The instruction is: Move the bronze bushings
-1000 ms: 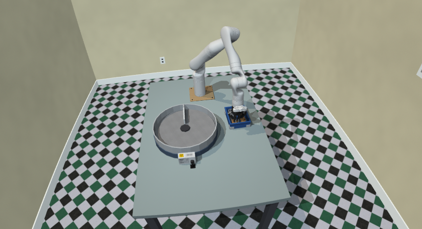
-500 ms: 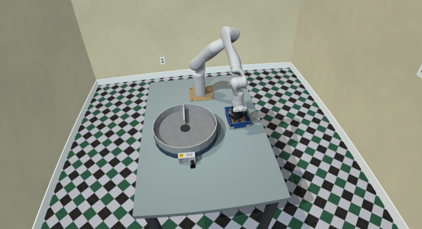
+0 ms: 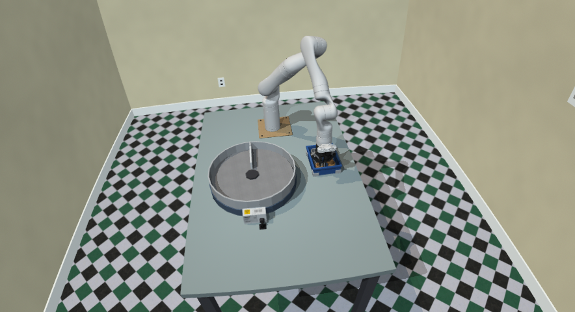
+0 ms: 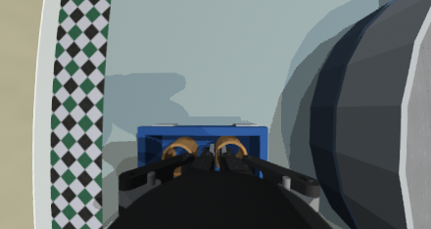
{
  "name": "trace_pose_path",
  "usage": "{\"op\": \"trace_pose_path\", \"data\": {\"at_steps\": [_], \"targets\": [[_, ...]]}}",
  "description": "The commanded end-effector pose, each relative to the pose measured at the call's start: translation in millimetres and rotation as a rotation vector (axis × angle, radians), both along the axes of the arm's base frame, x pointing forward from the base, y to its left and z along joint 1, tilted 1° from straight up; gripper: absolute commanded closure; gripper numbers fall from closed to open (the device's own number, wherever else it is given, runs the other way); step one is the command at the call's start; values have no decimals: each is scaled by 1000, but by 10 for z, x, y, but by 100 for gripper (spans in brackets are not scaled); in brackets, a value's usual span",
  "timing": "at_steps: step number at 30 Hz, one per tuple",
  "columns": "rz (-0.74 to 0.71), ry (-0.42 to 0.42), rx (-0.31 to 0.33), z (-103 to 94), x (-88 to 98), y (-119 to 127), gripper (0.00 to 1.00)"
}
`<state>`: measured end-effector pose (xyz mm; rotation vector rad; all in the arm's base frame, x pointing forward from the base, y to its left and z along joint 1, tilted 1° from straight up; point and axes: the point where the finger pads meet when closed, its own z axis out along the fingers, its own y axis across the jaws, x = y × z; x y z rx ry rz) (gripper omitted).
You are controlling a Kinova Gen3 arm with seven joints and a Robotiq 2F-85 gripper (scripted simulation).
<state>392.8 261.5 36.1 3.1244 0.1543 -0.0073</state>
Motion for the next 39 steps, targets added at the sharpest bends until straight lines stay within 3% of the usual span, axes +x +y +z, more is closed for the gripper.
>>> {"op": "trace_pose_path", "data": {"at_steps": [1,23,30,39], "targets": [[2,-1,1,-21,-2,-6,100],[2,-1,2,15,3,-1,100],[4,-5,4,131,20,16,100],[5,-6,6,510,24,28,100]]}}
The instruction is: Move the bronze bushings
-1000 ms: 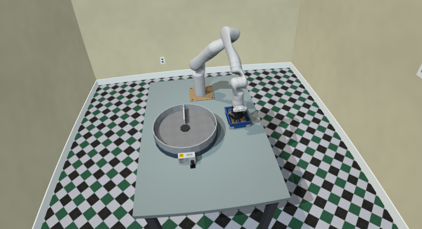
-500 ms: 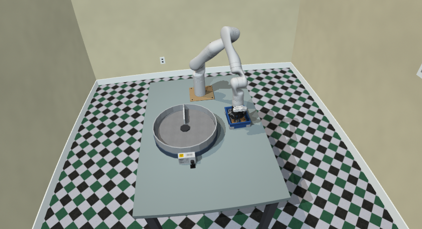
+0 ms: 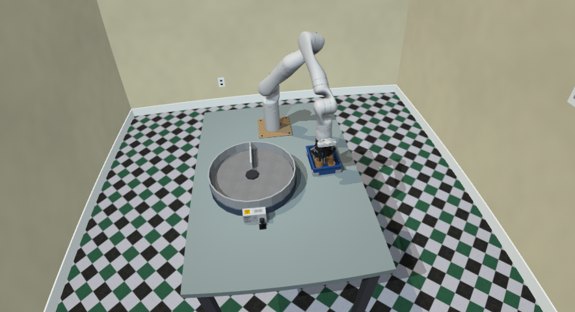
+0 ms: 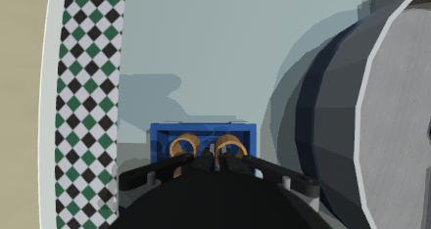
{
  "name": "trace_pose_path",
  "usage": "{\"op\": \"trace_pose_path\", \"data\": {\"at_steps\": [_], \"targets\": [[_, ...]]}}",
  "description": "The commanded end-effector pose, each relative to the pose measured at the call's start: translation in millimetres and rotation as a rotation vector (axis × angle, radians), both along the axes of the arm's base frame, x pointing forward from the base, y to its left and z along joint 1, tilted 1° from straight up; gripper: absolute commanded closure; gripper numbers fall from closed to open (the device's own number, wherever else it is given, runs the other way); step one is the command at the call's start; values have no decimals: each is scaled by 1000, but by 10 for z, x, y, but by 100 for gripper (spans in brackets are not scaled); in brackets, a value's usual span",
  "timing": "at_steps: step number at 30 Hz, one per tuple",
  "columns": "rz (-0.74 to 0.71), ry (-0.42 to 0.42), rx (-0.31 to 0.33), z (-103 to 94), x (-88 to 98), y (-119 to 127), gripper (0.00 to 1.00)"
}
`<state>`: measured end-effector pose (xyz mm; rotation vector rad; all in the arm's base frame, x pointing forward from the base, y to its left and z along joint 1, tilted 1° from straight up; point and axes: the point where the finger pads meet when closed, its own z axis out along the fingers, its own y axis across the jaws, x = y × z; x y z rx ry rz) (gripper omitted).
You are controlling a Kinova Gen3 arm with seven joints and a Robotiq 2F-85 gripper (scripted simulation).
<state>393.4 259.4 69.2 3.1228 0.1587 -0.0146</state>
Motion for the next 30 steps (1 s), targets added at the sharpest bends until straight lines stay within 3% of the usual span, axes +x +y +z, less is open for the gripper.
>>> {"op": "trace_pose_path", "data": {"at_steps": [1,17,30], "targets": [[2,-11,8,232,18,51,100],[3,-10,6,796,12,55,100],[2,-8,5,893,2,48,100]]}}
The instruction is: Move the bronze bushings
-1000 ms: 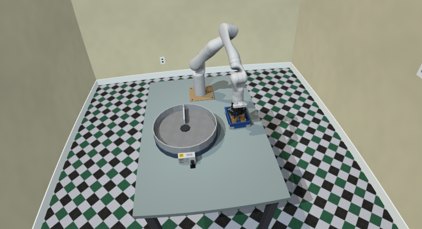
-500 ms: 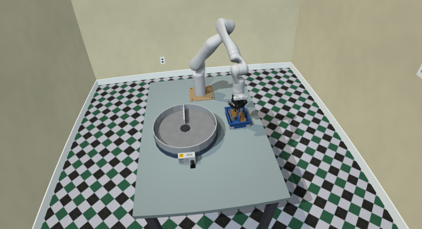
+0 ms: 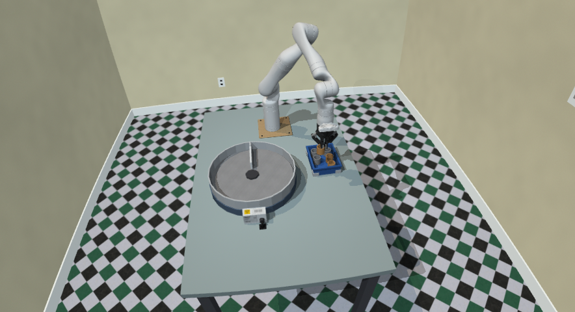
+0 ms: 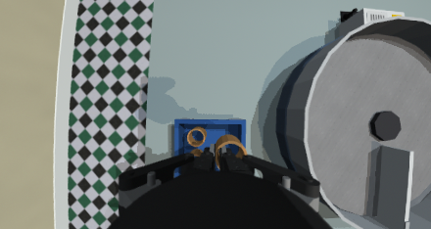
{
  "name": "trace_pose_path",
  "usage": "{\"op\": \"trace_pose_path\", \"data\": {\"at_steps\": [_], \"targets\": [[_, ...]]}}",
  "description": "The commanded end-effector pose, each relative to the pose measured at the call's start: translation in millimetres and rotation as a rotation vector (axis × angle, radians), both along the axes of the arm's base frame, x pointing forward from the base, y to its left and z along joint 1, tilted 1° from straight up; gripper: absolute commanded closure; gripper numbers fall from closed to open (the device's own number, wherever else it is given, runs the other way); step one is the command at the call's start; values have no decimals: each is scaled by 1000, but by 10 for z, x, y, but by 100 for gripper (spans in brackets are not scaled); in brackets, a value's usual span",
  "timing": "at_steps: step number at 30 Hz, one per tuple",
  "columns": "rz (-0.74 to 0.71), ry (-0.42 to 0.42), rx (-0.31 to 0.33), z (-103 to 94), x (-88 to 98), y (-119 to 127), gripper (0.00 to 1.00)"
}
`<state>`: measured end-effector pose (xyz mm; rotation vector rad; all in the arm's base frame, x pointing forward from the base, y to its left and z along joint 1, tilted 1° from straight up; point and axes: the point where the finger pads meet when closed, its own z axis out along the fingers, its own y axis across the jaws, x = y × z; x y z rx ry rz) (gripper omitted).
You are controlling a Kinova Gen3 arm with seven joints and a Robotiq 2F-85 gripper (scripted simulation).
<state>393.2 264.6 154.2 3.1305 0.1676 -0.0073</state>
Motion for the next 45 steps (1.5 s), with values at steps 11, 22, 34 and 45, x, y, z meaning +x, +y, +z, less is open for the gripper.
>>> {"op": "trace_pose_path", "data": {"at_steps": [11,22,34,45], "targets": [[-4,-3,-3,43,3,-5,100],[-4,-3,-3,43,3,-5,100],[-4,-3,-3,43,3,-5,100],[-5,0,-5,34,-20,-88,100]]}}
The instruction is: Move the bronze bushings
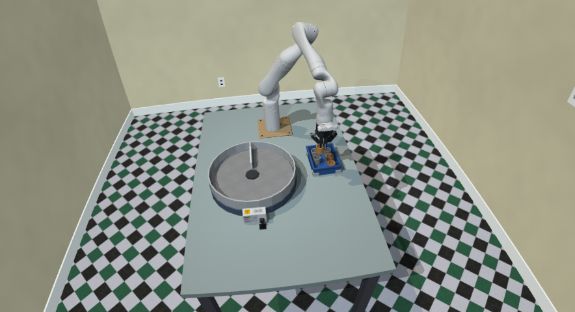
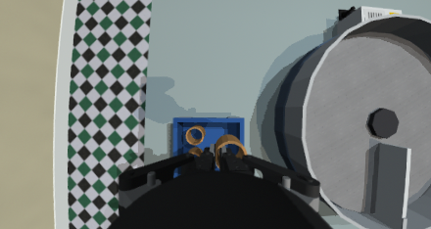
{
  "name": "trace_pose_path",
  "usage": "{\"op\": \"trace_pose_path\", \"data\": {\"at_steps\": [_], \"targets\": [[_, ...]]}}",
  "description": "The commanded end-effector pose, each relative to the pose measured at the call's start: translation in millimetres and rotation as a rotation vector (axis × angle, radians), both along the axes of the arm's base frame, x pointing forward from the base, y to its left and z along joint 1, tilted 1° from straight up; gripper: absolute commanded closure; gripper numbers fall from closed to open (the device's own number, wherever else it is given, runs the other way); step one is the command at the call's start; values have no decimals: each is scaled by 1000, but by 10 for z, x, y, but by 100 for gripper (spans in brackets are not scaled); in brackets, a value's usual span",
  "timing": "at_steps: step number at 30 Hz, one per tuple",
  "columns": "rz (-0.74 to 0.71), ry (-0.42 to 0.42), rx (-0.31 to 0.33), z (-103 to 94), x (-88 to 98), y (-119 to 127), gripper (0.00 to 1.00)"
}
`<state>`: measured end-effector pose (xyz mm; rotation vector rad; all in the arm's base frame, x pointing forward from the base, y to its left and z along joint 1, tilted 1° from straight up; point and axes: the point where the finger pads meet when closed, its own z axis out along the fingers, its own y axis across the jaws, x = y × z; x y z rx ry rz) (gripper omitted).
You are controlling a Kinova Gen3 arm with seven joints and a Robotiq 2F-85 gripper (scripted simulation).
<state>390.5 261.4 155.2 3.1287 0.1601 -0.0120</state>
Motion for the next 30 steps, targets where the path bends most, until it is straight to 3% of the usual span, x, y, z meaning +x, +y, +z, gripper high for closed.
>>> {"op": "trace_pose_path", "data": {"at_steps": [1,7,15,17,30], "targets": [[-1,-3,-2,24,5,-79,100],[-1,-9,-1,27,-1,-323,100],[-1,-15,4,53,-46,-901,100],[-1,-15,4,53,-46,-901,100],[-7,-13,3,63,-162,-1999,100]]}}
